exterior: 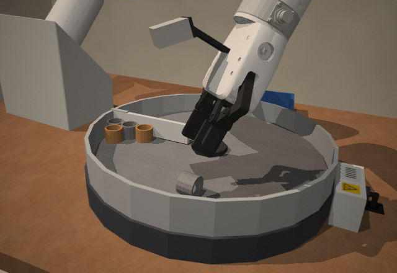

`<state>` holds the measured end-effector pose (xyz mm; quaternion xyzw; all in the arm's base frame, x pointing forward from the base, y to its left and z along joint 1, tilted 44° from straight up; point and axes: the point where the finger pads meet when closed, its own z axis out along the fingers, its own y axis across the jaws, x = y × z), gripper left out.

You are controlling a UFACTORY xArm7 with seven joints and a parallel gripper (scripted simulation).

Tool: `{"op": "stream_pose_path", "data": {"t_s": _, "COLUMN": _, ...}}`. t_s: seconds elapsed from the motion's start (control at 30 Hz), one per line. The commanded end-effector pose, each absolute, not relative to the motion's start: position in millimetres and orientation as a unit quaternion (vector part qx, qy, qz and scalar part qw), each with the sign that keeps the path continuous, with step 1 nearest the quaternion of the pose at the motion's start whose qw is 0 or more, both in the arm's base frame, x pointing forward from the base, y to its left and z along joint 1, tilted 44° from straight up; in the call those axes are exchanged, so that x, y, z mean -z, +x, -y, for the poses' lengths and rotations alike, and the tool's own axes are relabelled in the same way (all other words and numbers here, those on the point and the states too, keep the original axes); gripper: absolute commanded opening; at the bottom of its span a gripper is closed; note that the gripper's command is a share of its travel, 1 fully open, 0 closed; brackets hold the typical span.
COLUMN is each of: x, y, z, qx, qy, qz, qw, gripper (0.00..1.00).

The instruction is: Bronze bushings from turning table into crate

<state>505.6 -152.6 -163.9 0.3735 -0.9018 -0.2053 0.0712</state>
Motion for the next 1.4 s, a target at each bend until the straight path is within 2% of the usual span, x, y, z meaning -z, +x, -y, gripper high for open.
{"op": "stream_pose_path", "data": {"t_s": 0.0, "x": 163, "y": 491, "z": 154, "qx": 0.228, "qy": 0.295, "qz": 0.925, "qw": 0.072, "gripper": 0.54}}
{"op": "stream_pose_path", "data": {"t_s": 1.0, "x": 163, "y": 398, "z": 147, "qx": 0.356, "qy": -0.190, "qz": 0.911, "qw": 0.088, "gripper": 0.54}}
{"op": "stream_pose_path", "data": {"t_s": 1.37, "x": 163, "y": 386, "z": 146, "qx": 0.366, "qy": -0.249, "qz": 0.892, "qw": 0.089, "gripper": 0.54}}
